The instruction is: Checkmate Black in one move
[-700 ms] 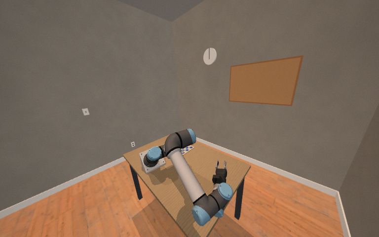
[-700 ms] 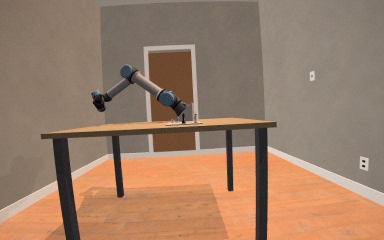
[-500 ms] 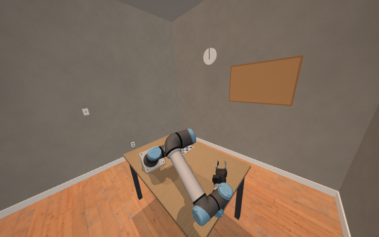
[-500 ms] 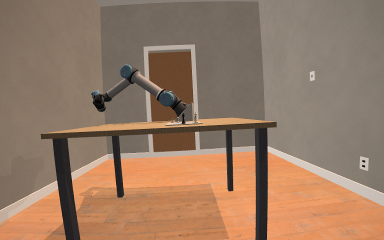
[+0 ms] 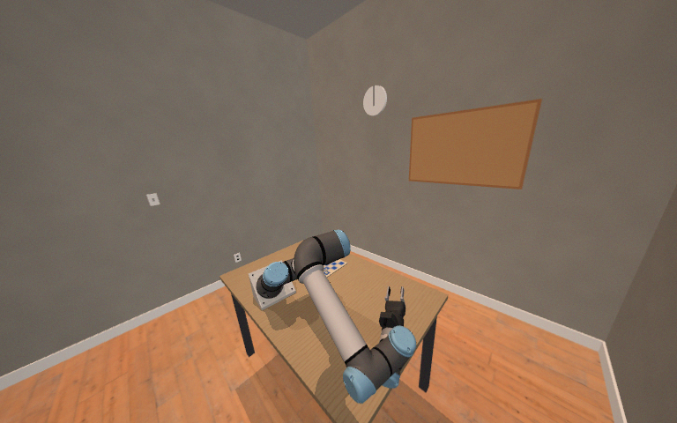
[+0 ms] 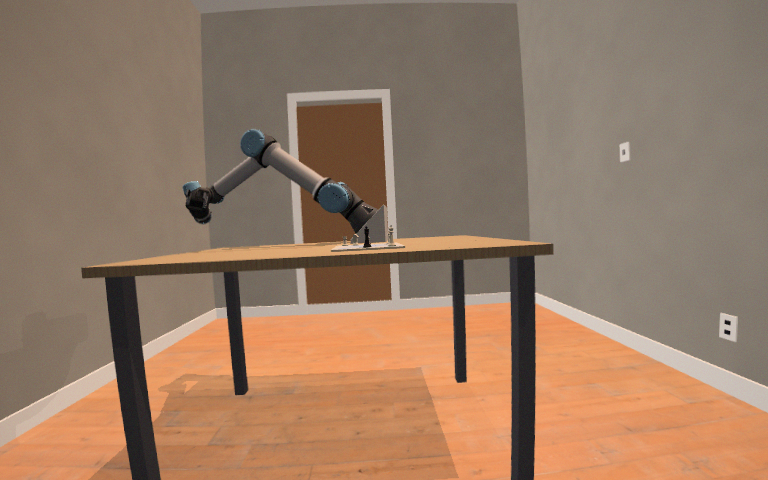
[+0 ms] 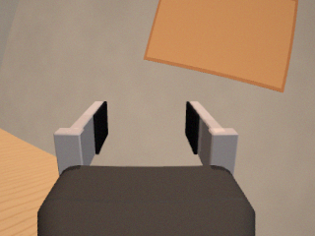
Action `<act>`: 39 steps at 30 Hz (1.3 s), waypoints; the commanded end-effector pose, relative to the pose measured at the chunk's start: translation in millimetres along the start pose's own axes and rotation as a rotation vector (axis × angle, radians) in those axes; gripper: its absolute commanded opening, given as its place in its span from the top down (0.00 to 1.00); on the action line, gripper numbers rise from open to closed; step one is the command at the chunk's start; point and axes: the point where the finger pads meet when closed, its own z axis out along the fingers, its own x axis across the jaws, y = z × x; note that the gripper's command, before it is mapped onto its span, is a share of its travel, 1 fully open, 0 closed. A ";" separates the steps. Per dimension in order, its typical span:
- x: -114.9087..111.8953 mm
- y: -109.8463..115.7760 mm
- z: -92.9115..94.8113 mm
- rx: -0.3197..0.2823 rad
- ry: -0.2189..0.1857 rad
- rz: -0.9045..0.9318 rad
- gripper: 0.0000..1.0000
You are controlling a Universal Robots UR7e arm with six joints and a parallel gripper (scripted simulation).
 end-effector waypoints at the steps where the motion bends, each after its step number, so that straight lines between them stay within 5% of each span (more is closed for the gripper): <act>1: -1.2 -0.3 1.7 0.003 -0.006 0.001 0.00; 13: -30.0 11.0 31.7 0.055 -0.127 0.034 0.00; 15: -41.8 15.5 43.3 0.072 -0.176 0.047 0.00; 21: -90.0 33.7 87.6 0.115 -0.372 0.090 0.00; 28: -164.7 61.4 149.6 0.110 -0.663 0.133 0.00; 30: -164.7 61.4 149.6 0.110 -0.663 0.133 0.00; 39: -264.5 98.0 226.4 -0.030 -1.013 0.136 0.00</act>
